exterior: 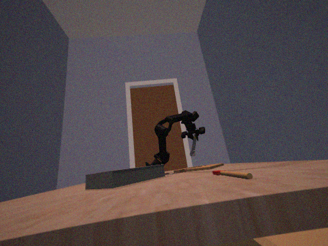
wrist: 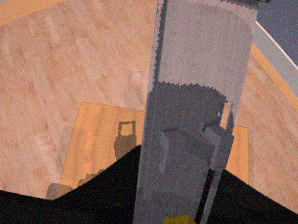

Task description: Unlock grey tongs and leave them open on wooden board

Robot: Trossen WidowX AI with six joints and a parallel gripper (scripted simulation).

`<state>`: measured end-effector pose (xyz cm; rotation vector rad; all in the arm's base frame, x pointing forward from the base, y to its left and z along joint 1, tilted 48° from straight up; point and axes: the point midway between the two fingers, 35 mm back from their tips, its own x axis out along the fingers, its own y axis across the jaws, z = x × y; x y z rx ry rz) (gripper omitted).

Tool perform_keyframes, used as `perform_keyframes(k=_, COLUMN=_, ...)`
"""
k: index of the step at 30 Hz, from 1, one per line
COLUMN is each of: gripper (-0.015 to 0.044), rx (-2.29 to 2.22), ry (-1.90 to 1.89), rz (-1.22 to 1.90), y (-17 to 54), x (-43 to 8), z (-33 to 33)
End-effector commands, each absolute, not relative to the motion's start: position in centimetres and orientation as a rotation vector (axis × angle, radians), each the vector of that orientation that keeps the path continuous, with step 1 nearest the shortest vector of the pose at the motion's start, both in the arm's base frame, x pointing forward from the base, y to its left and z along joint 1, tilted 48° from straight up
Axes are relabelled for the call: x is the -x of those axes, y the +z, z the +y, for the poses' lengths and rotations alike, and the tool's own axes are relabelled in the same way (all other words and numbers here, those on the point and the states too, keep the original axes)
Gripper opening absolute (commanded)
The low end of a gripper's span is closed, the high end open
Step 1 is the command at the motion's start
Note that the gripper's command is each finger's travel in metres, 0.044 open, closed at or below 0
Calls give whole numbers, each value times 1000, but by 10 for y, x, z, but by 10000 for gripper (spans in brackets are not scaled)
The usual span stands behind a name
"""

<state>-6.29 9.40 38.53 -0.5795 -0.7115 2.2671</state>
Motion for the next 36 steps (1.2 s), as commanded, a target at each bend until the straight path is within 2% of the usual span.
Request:
perform_keyframes(k=1, gripper=-150, rx=666, ry=2227, rz=-658, y=383, x=65, z=100)
perform_keyframes(k=14, gripper=-150, rx=877, ry=2105, rz=-522, y=373, x=76, z=122)
perform_keyframes(k=36, gripper=-150, rx=1288, ry=1822, rz=-274, y=351, x=65, z=152)
